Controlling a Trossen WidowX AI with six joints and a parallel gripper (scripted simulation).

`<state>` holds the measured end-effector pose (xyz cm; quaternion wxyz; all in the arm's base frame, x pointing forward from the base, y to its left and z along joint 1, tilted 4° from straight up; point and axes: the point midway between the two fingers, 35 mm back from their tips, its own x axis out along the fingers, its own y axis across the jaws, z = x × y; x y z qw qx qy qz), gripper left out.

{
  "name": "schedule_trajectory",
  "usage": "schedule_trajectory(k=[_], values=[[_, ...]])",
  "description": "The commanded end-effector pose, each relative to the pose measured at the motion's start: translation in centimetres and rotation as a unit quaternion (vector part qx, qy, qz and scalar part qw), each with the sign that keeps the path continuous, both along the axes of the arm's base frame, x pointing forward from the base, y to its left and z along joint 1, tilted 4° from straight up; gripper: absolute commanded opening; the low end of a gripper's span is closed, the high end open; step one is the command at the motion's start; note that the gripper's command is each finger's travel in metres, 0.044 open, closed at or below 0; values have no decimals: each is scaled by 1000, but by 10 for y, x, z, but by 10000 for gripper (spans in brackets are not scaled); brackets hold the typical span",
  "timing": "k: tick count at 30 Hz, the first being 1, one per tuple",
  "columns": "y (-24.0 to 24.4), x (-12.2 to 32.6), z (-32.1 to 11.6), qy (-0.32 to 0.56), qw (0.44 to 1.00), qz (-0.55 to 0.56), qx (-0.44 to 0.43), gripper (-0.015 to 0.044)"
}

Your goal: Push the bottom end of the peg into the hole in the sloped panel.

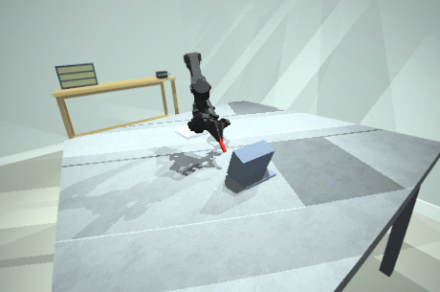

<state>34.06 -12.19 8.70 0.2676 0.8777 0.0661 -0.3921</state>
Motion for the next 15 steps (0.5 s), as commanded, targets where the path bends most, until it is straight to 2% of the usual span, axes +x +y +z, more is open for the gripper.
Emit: schedule_trajectory(k=[1, 15], values=[[2, 0, 3, -15, 1000, 0, 1, 0], [7, -2, 4, -48, 999, -1, 5, 0]])
